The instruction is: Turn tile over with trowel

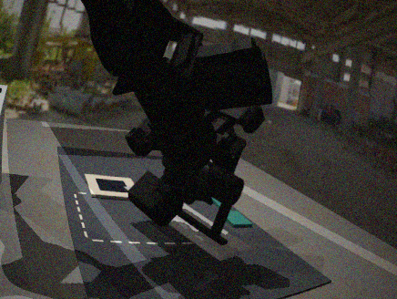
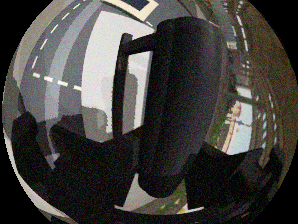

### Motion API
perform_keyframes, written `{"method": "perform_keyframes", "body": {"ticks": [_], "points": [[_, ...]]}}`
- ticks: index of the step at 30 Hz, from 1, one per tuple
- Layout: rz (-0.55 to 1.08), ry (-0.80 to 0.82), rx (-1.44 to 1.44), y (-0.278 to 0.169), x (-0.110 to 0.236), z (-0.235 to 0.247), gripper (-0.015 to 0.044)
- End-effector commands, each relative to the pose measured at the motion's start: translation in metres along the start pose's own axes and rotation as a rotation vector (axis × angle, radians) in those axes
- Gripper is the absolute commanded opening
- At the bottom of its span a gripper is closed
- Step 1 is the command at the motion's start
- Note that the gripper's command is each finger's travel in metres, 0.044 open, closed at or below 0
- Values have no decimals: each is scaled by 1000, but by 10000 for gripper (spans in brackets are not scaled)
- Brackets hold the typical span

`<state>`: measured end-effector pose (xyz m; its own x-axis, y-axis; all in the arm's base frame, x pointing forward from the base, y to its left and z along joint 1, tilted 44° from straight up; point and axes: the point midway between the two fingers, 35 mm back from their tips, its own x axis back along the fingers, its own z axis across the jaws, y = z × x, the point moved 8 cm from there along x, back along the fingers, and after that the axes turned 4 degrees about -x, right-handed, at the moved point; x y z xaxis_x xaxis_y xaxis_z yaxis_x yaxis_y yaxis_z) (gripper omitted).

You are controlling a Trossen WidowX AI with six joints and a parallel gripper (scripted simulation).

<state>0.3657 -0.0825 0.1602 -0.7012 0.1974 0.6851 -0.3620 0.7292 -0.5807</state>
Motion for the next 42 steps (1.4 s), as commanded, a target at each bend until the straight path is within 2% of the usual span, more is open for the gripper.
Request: {"method": "perform_keyframes", "body": {"ticks": [1,11,21,42], "points": [[-2,4,-24,25,-17,-15,0],[11,34,-79,94,-53,-38,0],[46,43,-124,173,-74,-51,0],[162,-35,-217,338,-73,-28,0]]}}
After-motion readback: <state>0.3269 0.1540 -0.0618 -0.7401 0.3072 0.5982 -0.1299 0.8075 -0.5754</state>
